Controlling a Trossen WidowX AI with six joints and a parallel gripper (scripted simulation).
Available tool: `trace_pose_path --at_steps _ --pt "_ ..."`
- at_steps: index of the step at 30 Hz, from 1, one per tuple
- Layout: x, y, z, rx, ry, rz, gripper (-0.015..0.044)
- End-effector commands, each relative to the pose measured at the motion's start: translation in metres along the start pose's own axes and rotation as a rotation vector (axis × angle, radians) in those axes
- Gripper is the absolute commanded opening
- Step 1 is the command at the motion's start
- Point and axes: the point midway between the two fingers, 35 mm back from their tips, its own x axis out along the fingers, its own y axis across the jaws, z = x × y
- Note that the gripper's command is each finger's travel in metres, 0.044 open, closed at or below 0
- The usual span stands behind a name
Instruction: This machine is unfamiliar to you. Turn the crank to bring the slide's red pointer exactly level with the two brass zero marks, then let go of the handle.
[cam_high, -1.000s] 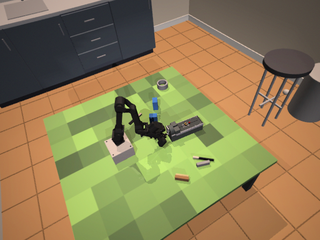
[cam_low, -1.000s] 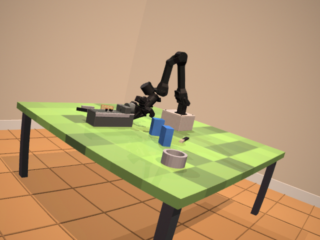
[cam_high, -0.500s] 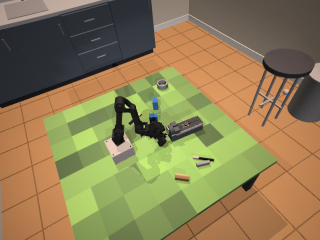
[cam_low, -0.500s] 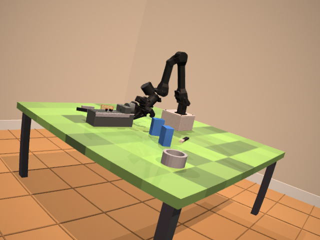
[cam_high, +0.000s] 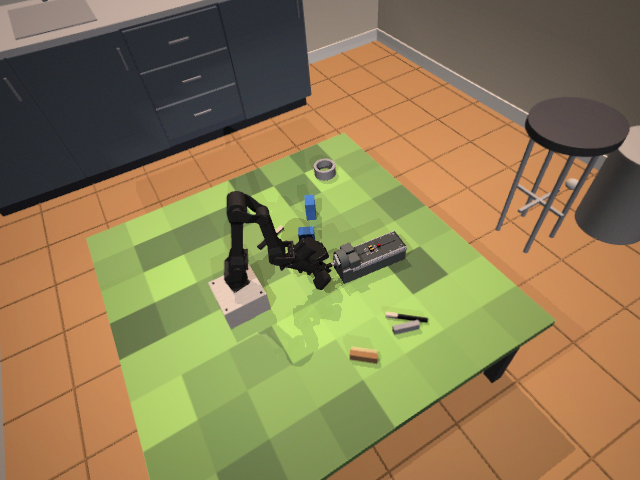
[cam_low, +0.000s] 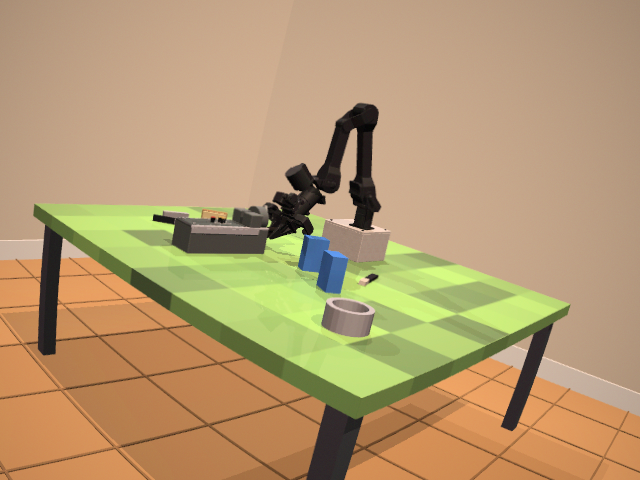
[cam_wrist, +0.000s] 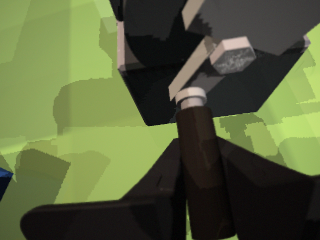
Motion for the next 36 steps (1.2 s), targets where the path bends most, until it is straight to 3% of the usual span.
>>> trace_pose_path --at_steps 1,36 --pt "-0.002 0.004 0.002 0.002 -0.001 0.004 0.0" --pt "-0.025 0.016 0.025 0.003 -0.002 0.005 0.0"
